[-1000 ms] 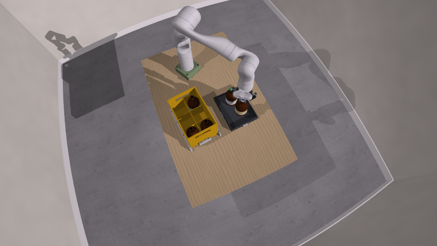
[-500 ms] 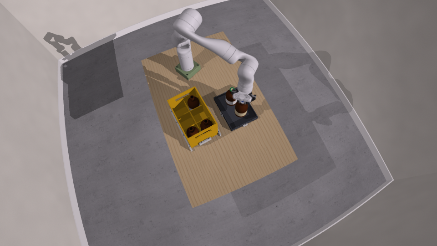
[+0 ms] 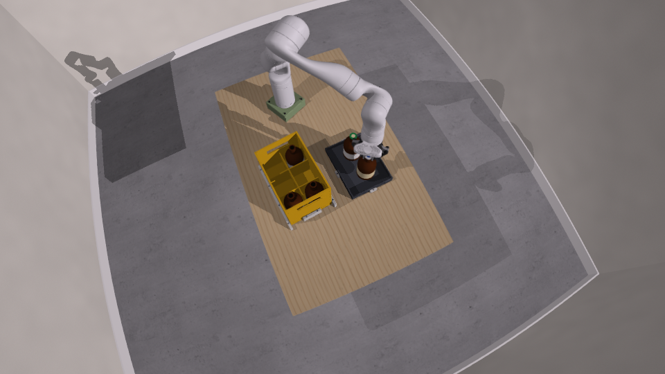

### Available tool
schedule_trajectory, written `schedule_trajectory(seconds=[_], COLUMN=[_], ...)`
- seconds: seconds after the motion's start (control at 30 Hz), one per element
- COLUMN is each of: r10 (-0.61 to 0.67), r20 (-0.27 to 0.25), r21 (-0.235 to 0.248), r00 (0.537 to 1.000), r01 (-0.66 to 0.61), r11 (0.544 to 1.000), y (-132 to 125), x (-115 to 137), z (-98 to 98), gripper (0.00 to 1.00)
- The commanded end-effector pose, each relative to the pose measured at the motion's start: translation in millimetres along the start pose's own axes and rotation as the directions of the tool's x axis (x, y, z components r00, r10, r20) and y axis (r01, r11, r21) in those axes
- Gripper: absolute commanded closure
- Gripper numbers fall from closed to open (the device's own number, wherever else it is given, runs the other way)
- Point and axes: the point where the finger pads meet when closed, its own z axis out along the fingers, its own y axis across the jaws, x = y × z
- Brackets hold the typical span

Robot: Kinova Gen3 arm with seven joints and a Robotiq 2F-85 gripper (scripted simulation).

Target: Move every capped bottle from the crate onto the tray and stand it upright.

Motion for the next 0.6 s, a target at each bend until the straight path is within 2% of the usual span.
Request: schedule_trajectory(seconds=[0.0,0.57], r10=[0.002,0.002], r20=[-0.005,-0.004], r21=[-0.002,-0.003], r00=[1.000,1.000], r01=[-0.002,-0.002], r11=[1.000,1.000], y=[0.7,0.7], x=[0.7,0.5], z=[4.2,9.4], gripper=[1.00,1.00])
